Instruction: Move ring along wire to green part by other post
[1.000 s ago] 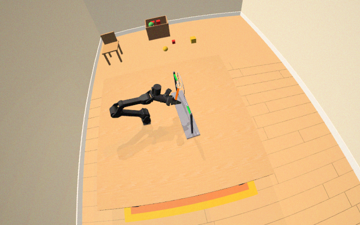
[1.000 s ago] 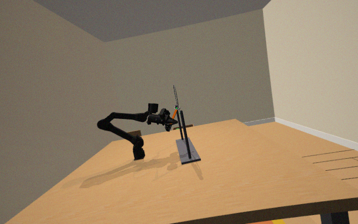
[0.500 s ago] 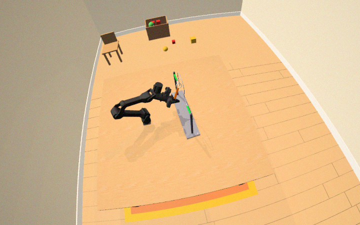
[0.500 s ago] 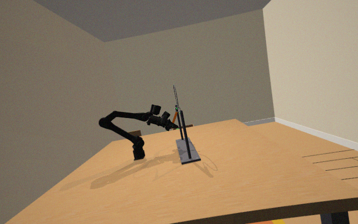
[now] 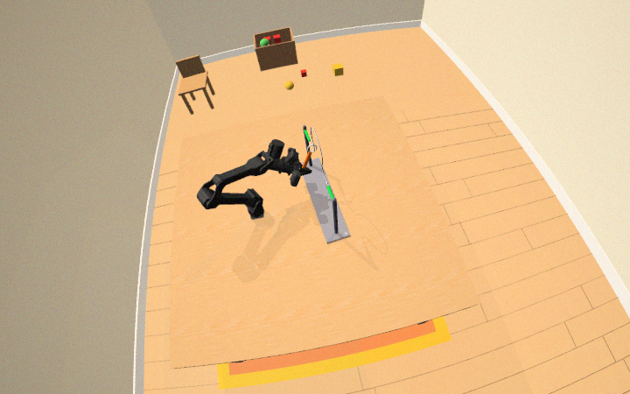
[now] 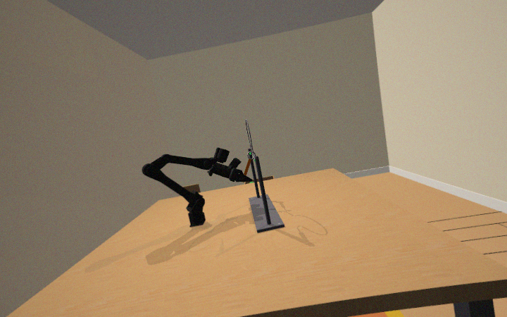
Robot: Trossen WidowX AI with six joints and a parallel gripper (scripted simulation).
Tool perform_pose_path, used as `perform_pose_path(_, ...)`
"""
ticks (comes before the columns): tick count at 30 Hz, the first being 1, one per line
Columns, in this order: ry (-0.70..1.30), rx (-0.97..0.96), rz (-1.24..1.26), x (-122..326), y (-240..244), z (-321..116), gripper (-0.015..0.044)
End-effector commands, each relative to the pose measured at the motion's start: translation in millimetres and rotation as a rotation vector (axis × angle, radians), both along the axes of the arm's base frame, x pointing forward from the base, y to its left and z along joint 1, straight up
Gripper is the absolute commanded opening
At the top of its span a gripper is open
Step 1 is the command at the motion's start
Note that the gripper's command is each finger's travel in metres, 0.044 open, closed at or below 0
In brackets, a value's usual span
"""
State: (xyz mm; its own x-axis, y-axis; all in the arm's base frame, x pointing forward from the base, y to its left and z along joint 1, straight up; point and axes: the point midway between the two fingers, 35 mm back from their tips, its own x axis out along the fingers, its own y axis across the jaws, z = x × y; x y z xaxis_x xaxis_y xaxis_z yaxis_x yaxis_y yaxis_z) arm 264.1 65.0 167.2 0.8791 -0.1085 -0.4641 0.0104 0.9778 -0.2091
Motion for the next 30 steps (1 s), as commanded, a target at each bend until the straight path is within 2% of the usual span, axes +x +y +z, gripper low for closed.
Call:
perform_pose_path(1,0.008,0.058,0.002,0.4,11.1,0.4,-0.015)
perform_pose_path(14,0.016,0.142,0.003,-2.0,33.4,-0.1,-0.015)
perform_pose_path(30,0.018,0.158,0.003,-3.9,51.2,-0.2,-0.015)
